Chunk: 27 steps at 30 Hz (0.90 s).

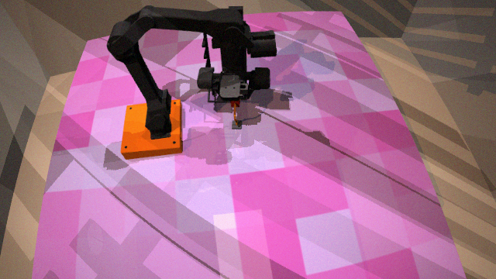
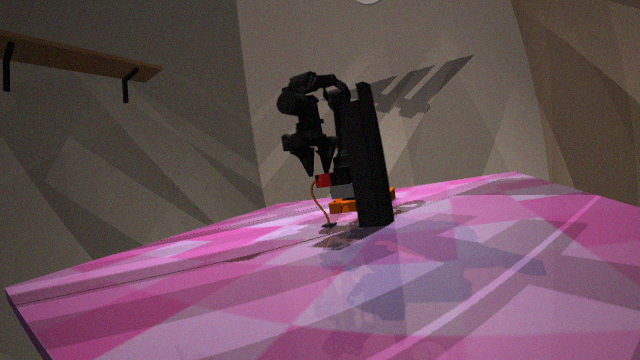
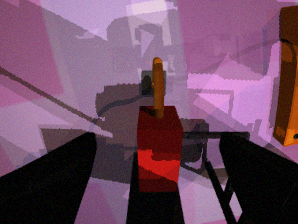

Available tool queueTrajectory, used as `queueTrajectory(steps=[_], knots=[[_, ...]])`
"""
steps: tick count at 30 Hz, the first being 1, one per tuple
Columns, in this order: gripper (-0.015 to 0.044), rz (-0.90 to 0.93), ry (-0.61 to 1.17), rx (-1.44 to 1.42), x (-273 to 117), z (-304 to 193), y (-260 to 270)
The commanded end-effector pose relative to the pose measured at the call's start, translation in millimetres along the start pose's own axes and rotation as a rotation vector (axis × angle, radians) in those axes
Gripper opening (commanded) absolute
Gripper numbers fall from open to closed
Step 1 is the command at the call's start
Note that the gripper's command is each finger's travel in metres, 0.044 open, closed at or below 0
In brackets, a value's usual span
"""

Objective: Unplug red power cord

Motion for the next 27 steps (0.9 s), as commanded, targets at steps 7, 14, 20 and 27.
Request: queueTrajectory(steps=[7, 14, 20, 27], knots=[[0.0440, 0.005, -0.006, 0.000, -12, 54, 14], [0.0440, 0.005, -0.006, 0.000, -12, 55, 14], [0.0440, 0.005, -0.006, 0.000, -12, 55, 14], [0.0440, 0.005, -0.006, 0.000, -12, 55, 14]])
Point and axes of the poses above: the point midway between the two fingers, 35 mm back from their tips, its own x axis out along the fingers, its own y axis across the jaws, z = x × y, the point moved 8 cm from there along -x, back along the fingers, and after that the axes turned 15 degrees about x, right-handed, at the moved point
